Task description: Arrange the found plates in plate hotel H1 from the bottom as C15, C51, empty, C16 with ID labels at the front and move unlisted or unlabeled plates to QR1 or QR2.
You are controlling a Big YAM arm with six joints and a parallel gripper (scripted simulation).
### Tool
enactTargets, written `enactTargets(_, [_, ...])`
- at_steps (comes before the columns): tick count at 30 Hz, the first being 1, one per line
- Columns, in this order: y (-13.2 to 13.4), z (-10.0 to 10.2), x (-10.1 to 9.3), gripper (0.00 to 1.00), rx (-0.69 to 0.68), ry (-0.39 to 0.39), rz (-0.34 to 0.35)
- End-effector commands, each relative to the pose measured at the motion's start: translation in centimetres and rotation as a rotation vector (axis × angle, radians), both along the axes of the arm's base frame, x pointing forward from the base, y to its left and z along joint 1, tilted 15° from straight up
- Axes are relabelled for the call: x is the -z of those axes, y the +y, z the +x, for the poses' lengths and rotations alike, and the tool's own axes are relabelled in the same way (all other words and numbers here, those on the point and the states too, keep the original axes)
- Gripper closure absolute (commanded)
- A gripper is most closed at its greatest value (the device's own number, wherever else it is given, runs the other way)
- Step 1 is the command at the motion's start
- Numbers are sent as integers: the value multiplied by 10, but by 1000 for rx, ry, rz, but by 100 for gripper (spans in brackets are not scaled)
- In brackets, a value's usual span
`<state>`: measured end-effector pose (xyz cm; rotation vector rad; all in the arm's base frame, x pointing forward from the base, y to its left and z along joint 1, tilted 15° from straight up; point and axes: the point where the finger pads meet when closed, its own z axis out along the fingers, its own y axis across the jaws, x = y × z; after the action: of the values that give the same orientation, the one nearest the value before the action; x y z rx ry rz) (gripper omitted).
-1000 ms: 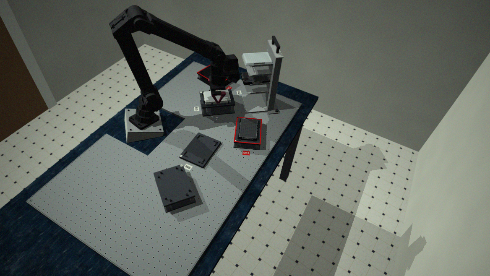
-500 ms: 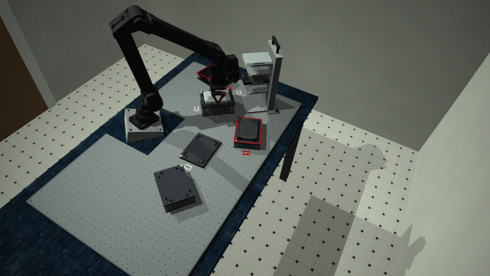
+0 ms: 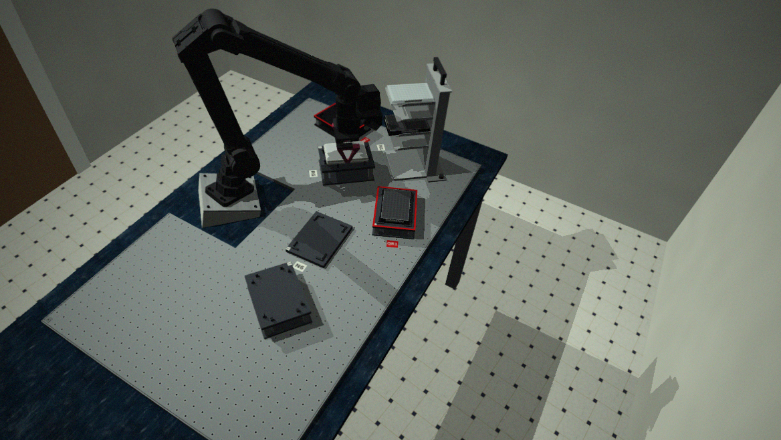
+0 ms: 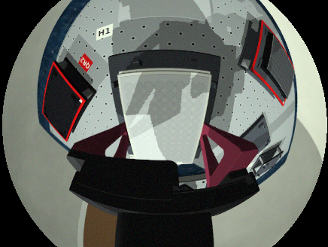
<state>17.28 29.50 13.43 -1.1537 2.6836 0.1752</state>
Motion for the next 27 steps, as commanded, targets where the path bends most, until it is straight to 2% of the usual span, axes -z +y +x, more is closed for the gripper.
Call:
enactTargets(1, [15, 9, -38, 14, -2, -39, 73])
enactTargets(5, [14, 9, -36, 14, -2, -41, 76])
enactTargets(19, [12, 5, -54, 14, -2, -39, 75])
enactTargets(22, [10, 4, -49, 14, -2, -38, 73])
enactTargets(27, [10, 3, -60, 14, -2, -39, 76])
